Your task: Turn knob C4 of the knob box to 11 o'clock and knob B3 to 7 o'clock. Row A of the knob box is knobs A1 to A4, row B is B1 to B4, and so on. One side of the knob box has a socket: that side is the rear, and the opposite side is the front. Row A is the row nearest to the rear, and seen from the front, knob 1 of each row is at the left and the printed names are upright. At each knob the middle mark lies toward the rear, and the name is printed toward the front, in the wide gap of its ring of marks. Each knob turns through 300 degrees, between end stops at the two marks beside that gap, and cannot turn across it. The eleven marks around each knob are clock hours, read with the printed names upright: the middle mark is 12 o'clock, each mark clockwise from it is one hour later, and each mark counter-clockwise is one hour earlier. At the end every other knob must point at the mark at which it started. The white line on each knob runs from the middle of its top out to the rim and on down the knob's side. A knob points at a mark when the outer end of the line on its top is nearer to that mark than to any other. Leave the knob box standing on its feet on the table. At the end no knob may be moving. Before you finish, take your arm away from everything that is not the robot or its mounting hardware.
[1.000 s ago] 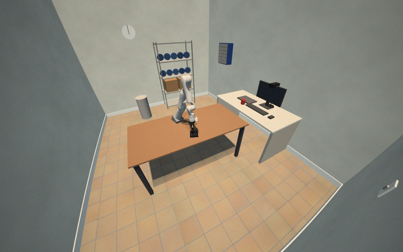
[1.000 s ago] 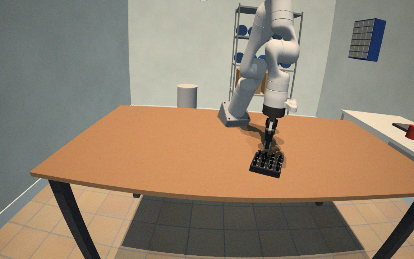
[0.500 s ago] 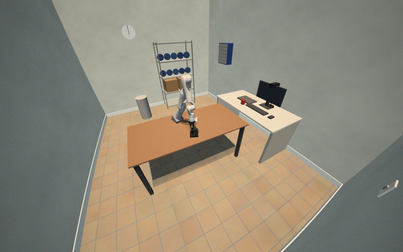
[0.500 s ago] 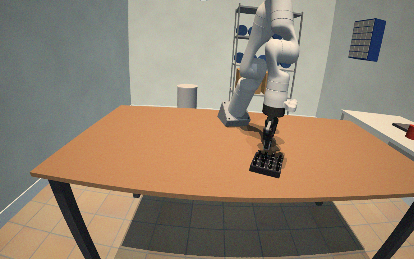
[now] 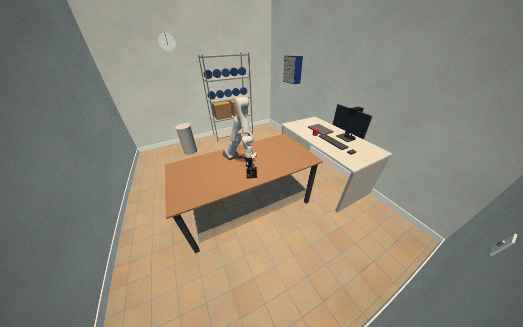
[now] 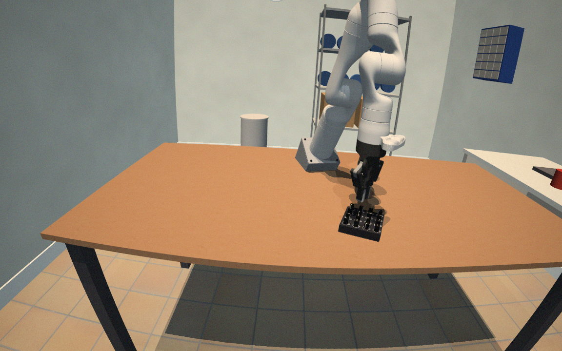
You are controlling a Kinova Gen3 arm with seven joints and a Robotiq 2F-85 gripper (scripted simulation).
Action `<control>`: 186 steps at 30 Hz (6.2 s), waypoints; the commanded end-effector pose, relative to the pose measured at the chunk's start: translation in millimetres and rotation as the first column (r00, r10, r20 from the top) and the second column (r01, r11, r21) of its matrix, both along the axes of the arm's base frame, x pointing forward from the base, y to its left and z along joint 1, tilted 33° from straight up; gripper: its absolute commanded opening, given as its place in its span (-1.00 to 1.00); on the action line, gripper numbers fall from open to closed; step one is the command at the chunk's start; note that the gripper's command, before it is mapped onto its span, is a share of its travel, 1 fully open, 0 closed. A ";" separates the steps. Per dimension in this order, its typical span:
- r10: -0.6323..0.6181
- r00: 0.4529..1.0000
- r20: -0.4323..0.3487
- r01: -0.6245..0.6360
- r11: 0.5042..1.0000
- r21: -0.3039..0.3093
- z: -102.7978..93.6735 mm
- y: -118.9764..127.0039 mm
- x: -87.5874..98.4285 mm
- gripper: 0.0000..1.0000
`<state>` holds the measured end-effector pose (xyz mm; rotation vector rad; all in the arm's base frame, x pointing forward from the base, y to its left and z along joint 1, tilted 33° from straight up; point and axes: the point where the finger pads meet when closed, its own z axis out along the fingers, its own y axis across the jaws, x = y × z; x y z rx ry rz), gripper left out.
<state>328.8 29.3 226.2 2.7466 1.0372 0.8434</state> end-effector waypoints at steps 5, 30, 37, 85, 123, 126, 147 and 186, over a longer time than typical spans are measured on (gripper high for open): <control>-0.184 0.982 -0.029 0.186 0.978 0.099 2.3 -4.4 -1.0 -0.62; -0.735 0.589 -0.337 0.793 0.446 0.414 7.4 -7.0 -6.3 -0.62; -0.795 0.368 -0.481 0.887 0.145 0.439 9.0 -6.9 -7.6 -0.62; -0.317 -0.350 -0.882 0.522 -0.847 0.097 13.7 -3.0 -8.0 -0.62; -0.289 -0.362 -0.886 0.497 -0.864 0.079 13.8 -2.8 -7.9 -0.62; -0.289 -0.362 -0.886 0.497 -0.864 0.079 13.8 -2.8 -7.9 -0.62; -0.289 -0.362 -0.886 0.497 -0.864 0.079 12.4 -2.6 -7.0 -0.62; -0.290 -0.362 -0.886 0.497 -0.864 0.079 -19.7 2.5 14.3 -0.62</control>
